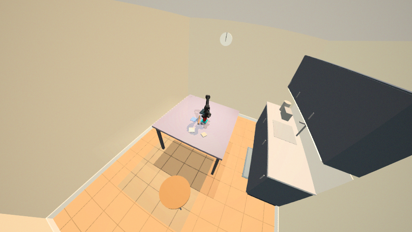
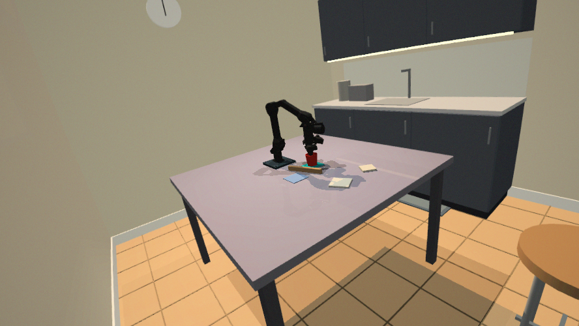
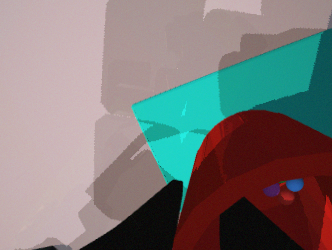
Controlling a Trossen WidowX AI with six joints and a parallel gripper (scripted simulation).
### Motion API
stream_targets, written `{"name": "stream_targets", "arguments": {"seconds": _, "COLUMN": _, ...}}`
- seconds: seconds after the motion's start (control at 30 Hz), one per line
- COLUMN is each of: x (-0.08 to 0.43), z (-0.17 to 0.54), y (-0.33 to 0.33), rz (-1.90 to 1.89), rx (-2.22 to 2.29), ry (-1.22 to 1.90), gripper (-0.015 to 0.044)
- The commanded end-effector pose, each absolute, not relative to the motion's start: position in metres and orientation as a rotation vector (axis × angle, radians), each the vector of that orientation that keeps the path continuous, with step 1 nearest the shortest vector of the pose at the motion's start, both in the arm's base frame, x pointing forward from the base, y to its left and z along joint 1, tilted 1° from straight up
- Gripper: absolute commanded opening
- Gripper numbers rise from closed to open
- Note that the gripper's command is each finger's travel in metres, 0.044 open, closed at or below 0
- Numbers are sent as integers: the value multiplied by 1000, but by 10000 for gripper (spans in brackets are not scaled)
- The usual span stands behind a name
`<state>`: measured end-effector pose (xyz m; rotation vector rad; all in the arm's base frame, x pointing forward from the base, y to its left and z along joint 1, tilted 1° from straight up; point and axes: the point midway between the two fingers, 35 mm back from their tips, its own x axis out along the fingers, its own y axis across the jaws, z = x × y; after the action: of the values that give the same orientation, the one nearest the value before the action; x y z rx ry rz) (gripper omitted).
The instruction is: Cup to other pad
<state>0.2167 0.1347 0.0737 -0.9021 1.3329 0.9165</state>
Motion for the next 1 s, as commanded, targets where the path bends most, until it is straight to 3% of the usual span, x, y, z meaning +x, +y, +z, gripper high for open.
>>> {"name": "stream_targets", "arguments": {"seconds": 0.0, "x": 217, "z": 74, "y": 135, "rz": 916, "rx": -903, "ry": 1333, "gripper": 128}}
{"name": "stream_targets", "arguments": {"seconds": 0.97, "x": 217, "z": 102, "y": 135, "rz": 912, "rx": -901, "ry": 1332, "gripper": 128}}
